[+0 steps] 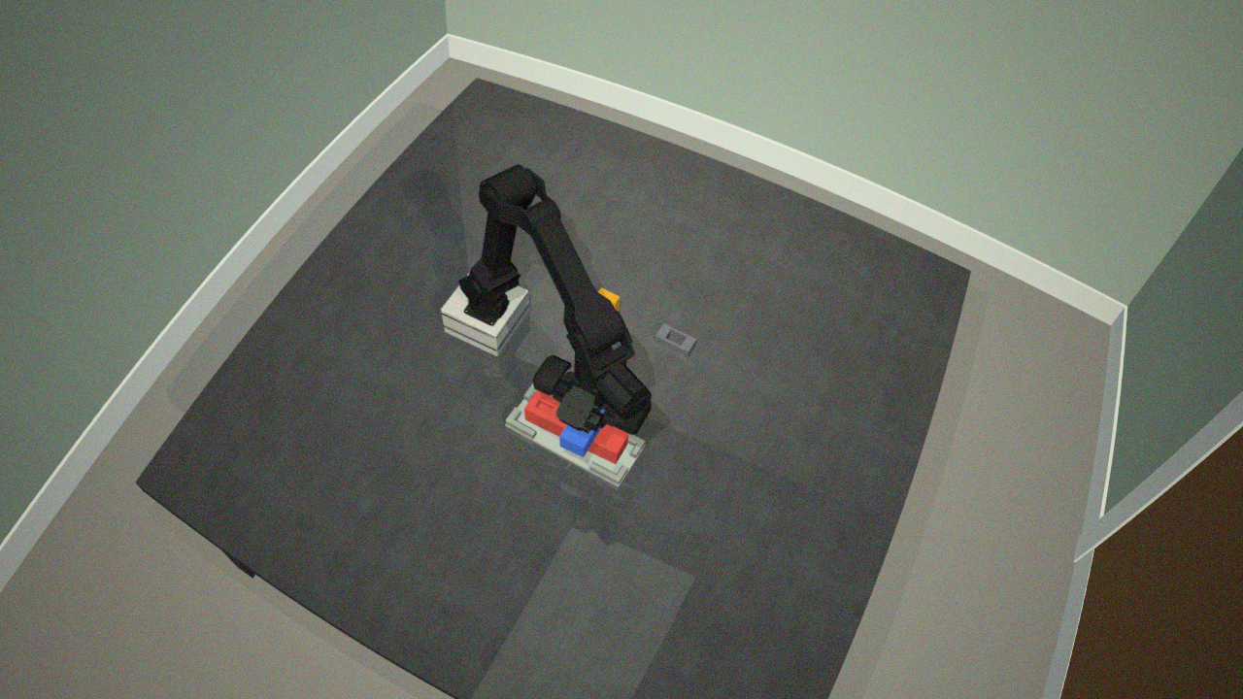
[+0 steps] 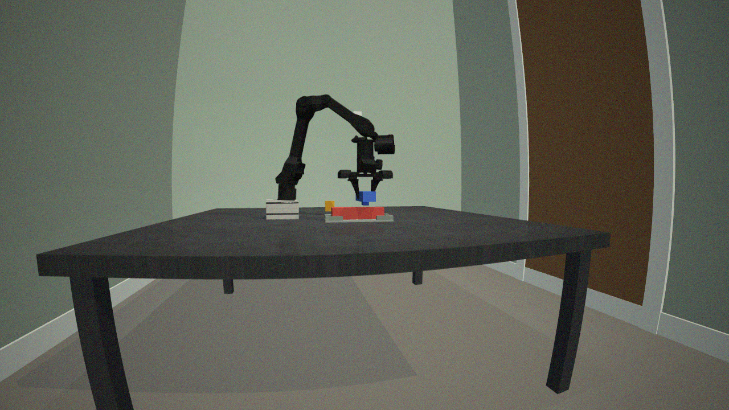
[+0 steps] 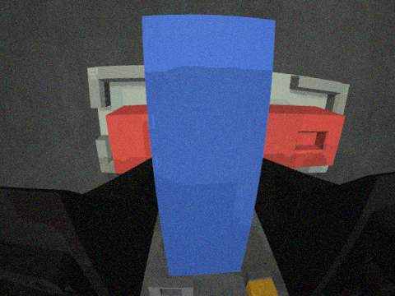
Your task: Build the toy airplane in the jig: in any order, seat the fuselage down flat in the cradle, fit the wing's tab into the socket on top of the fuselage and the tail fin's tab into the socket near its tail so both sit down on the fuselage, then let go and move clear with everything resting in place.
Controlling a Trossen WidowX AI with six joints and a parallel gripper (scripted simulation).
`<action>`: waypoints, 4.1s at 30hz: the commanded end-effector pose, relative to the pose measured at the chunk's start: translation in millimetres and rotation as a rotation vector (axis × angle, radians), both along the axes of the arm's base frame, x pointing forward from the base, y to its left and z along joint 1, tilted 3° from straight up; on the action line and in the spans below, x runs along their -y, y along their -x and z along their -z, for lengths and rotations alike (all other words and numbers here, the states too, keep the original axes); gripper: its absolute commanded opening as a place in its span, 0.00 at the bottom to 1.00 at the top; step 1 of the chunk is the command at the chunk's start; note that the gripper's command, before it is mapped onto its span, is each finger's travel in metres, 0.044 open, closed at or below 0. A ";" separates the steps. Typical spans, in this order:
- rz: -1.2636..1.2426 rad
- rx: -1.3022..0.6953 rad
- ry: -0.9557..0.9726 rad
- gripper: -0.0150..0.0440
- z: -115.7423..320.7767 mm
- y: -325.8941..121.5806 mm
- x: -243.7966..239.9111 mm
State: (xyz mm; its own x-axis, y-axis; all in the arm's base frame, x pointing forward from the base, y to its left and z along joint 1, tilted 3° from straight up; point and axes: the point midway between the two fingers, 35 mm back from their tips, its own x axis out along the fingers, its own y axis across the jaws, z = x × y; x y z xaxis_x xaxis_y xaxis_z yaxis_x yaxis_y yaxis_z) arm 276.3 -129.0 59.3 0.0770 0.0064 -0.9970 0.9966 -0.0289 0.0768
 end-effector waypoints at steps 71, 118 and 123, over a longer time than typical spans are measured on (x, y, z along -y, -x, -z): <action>-1.097 0.007 0.081 1.00 -71.7 2.2 3.0; -1.546 0.019 0.091 1.00 -69.8 78.9 -246.5; -1.524 0.023 0.090 1.00 -68.7 97.5 -261.9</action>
